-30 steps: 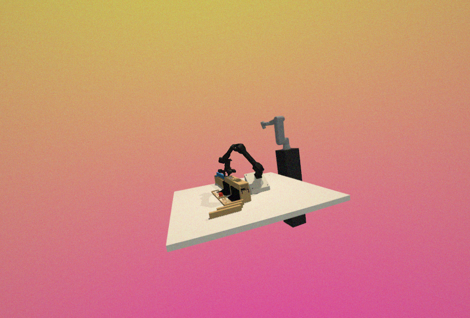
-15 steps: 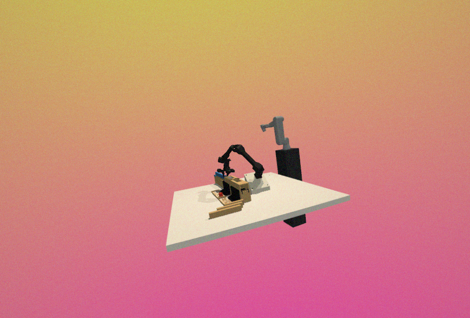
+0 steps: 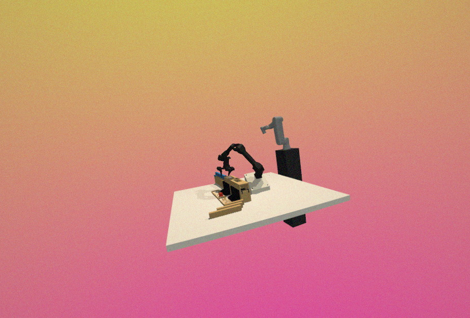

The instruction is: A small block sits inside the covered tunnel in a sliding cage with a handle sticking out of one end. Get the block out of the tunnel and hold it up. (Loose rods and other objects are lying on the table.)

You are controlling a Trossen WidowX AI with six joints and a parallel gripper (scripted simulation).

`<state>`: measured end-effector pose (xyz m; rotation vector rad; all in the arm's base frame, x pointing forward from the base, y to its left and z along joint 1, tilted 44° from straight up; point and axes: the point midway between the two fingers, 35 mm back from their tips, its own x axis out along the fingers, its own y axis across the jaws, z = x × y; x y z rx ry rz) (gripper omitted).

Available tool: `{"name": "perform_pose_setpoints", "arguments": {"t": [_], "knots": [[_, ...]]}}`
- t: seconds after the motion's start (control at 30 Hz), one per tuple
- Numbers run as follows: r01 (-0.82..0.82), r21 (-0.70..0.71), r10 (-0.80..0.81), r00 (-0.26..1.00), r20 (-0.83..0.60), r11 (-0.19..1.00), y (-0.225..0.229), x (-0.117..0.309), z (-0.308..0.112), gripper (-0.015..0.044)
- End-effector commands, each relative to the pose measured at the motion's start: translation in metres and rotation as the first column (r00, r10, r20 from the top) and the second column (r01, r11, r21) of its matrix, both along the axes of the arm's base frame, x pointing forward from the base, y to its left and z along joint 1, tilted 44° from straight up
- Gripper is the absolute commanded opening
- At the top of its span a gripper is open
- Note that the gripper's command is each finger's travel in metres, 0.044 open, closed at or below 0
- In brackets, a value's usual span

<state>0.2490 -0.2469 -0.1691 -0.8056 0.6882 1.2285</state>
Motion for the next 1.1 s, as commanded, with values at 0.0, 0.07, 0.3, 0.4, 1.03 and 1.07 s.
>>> {"name": "perform_pose_setpoints", "arguments": {"t": [0.0, 0.07, 0.3, 0.4, 1.03, 1.07], "knots": [[-0.003, -0.012, 0.003, 1.000, 0.002, 1.000, -0.011, -0.001, 0.010, 0.0440], [-0.005, -0.015, 0.004, 1.000, -0.004, 1.000, -0.001, 0.000, 0.009, 0.0440], [-0.011, -0.025, 0.010, 1.000, -0.010, 1.000, 0.003, 0.001, 0.013, 0.0440], [-0.010, -0.025, 0.010, 1.000, -0.010, 1.000, 0.006, 0.001, 0.010, 0.0440], [-0.010, -0.024, 0.010, 1.000, -0.009, 1.000, 0.028, 0.002, -0.012, 0.0440], [-0.011, -0.024, 0.010, 1.000, -0.009, 1.000, 0.029, 0.002, -0.013, 0.0440]]}}
